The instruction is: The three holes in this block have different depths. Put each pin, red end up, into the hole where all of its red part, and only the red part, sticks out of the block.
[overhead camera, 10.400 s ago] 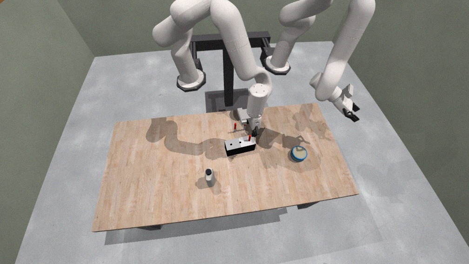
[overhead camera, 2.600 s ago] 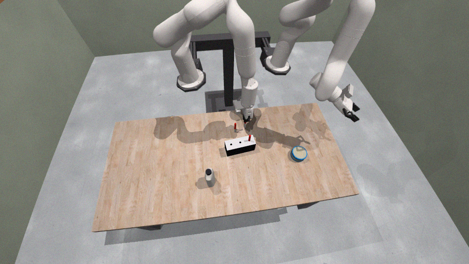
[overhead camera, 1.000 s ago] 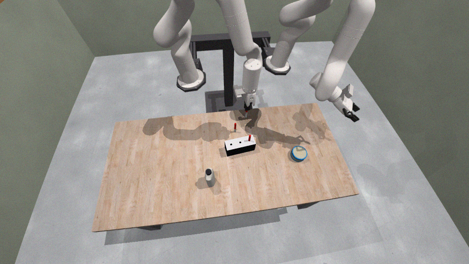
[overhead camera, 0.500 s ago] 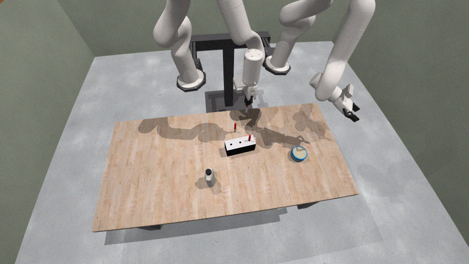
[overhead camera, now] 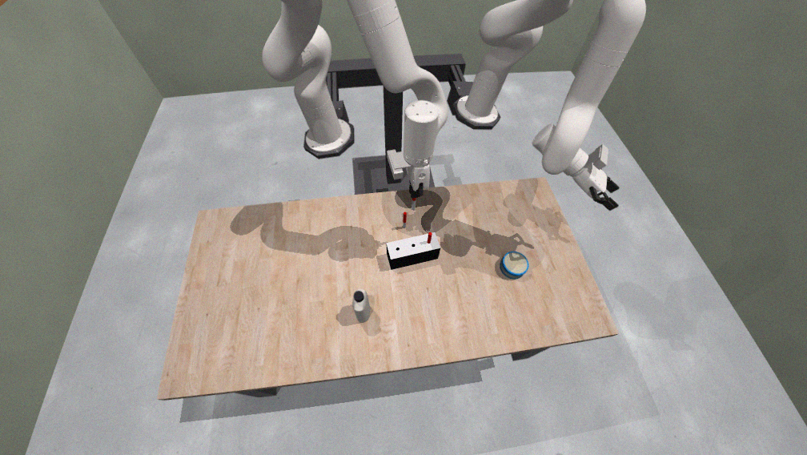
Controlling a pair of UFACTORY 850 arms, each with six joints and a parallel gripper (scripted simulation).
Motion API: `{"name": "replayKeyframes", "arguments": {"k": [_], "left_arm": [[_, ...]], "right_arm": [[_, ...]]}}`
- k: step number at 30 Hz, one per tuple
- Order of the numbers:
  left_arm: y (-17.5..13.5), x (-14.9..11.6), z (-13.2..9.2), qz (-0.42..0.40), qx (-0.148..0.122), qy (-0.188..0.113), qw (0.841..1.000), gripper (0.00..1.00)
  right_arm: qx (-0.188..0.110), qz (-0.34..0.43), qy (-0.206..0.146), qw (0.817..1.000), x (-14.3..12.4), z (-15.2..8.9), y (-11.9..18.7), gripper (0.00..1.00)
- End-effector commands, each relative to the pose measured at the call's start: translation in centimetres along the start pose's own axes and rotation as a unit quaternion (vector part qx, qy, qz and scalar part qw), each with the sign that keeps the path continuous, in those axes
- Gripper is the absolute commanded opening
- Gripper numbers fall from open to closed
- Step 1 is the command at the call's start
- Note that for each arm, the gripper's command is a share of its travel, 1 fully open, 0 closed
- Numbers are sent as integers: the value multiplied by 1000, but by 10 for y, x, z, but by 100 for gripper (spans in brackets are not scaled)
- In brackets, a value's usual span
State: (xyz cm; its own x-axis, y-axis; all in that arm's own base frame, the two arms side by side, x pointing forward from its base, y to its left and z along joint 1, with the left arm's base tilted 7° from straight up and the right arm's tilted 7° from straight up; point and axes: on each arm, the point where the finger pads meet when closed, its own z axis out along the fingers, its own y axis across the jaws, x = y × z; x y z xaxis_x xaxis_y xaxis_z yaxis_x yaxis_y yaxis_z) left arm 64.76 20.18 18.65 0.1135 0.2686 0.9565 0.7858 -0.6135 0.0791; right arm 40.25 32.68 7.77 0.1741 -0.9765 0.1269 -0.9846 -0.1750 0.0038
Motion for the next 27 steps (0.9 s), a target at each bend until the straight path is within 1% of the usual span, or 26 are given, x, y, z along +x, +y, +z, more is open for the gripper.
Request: {"name": "replayKeyframes", "arguments": {"k": [1, 13, 18, 27], "left_arm": [[1, 1, 0, -1, 0, 1, 1000, 100], [1, 1, 0, -1, 0, 1, 1000, 100], [1, 1, 0, -1, 0, 1, 1000, 100], [1, 1, 0, -1, 0, 1, 1000, 100]], "right_arm": [[0, 0, -1, 1000, 13, -1, -16, 0], [0, 0, -1, 1000, 70, -1, -75, 0], [0, 0, -1, 1000, 76, -1, -81, 0], [0, 0, -1, 1000, 77, -1, -81, 0]]}}
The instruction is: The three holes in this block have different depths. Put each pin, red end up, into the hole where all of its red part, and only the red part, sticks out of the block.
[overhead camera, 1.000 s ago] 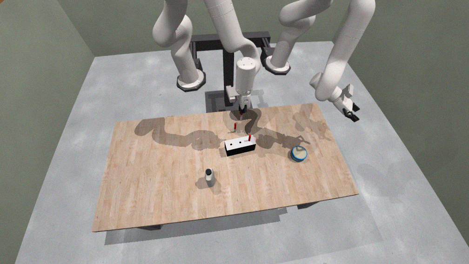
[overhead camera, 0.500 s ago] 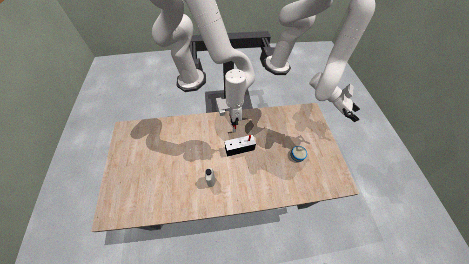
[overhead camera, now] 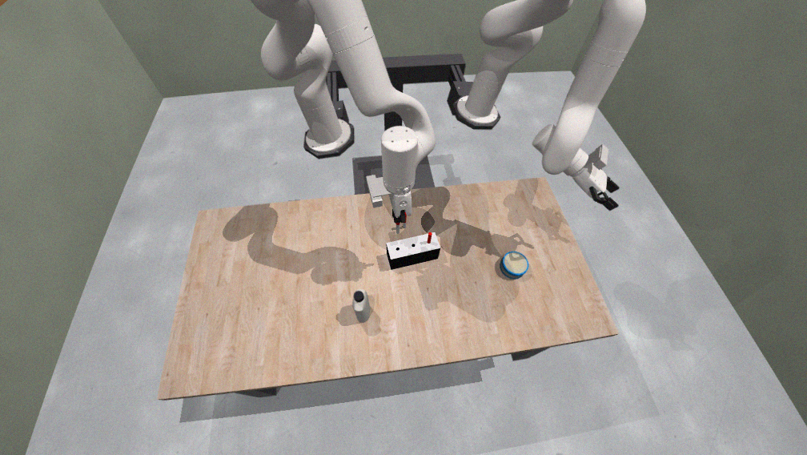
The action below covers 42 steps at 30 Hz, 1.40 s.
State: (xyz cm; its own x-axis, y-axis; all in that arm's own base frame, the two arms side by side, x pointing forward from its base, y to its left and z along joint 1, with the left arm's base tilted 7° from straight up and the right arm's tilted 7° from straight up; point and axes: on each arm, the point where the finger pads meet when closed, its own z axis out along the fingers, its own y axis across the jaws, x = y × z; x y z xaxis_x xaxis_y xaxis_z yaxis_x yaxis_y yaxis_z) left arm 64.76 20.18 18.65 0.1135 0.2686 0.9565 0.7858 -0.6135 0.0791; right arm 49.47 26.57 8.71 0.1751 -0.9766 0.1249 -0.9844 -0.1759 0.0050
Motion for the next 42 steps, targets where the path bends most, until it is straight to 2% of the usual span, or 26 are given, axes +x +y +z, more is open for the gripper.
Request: {"name": "replayKeyframes", "arguments": {"k": [1, 9, 17, 20, 39, 42], "left_arm": [[1, 1, 0, -1, 0, 1, 1000, 100], [1, 1, 0, -1, 0, 1, 1000, 100], [1, 1, 0, -1, 0, 1, 1000, 100], [1, 1, 0, -1, 0, 1, 1000, 100], [1, 1, 0, -1, 0, 1, 1000, 100], [1, 1, 0, -1, 0, 1, 1000, 100]], "right_arm": [[1, 0, 0, 1000, 0, -1, -1, 0], [1, 0, 0, 1000, 0, 8, -1, 0], [1, 0, 0, 1000, 0, 66, -1, 0], [1, 0, 0, 1000, 0, 80, -1, 0], [2, 1, 0, 1000, 0, 85, -1, 0], [2, 0, 0, 1000, 0, 95, -1, 0]]}}
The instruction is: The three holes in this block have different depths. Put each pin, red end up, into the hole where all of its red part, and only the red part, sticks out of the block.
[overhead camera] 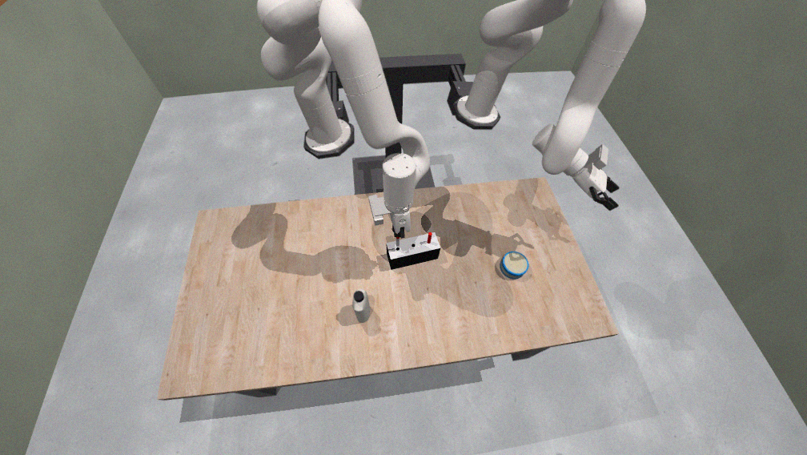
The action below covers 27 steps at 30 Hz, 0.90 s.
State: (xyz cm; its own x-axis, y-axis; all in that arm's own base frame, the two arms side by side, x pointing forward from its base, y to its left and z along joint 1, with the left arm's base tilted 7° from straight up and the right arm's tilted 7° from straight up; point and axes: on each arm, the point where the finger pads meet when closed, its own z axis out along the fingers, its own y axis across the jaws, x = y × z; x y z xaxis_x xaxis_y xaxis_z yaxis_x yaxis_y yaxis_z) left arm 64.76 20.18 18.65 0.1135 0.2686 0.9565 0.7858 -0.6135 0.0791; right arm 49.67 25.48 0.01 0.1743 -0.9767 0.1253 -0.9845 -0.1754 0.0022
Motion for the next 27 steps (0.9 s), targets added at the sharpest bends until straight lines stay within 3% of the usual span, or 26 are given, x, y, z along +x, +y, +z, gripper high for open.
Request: {"name": "replayKeyframes", "arguments": {"k": [1, 27], "left_arm": [[1, 1, 0, -1, 0, 1, 1000, 100], [1, 1, 0, -1, 0, 1, 1000, 100]], "right_arm": [[0, 0, 0, 1000, 0, 13, 0, 0], [1, 0, 0, 1000, 0, 17, -1, 0]]}}
